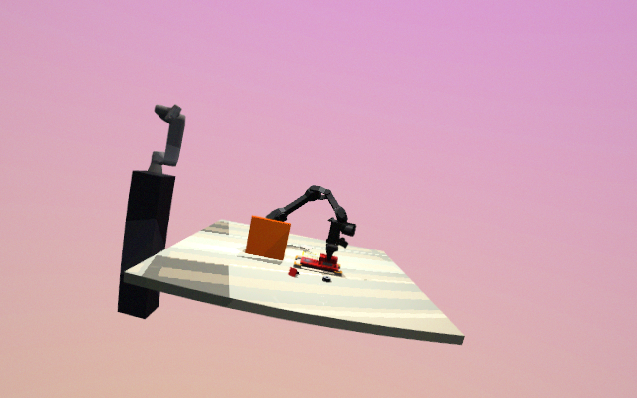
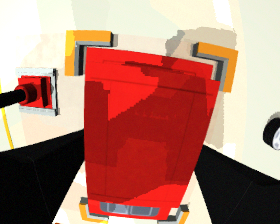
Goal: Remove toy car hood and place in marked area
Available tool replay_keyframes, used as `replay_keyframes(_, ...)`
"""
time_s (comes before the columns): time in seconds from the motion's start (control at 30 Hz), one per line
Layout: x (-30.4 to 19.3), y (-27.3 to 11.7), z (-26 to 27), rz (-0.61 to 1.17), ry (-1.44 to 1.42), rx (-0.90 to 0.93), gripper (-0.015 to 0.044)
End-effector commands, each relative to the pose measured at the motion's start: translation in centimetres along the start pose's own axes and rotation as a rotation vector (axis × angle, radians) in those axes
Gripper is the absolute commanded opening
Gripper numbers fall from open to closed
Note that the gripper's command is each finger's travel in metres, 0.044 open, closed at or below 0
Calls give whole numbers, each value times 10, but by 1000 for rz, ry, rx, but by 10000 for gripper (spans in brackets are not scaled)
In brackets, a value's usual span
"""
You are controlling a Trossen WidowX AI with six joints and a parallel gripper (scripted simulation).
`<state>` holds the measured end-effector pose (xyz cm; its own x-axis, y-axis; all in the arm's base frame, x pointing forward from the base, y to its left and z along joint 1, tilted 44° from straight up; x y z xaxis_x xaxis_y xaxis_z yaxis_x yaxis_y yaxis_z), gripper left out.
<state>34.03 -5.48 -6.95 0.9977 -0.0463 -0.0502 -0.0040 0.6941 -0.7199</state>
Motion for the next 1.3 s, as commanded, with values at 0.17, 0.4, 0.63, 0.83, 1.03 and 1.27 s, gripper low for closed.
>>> replay_keyframes(0.17, 1, -7, 0, 0, -5, -6, 0)
replay_keyframes(0.4, 1, -37, -1, -1, -4, -8, 0)
replay_keyframes(0.63, 0, -47, 1, -2, 5, -2, 0)
replay_keyframes(0.83, 2, -51, 30, -5, 1, -14, 0)
replay_keyframes(1.03, -1, -53, 59, 2, -5, -35, 0)
replay_keyframes(1.27, -6, -54, 90, 12, -11, -59, 0)
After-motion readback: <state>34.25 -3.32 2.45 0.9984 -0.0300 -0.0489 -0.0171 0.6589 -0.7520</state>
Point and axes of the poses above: the point midway between the two fingers, 35 mm back from their tips, its own y axis out along the fingers, its own z axis across the jaws, x = y × z, the point moved 2 cm from there along -y, back along the fingers, and after that the axes turned 1 degree about y, right-handed, at the moved point
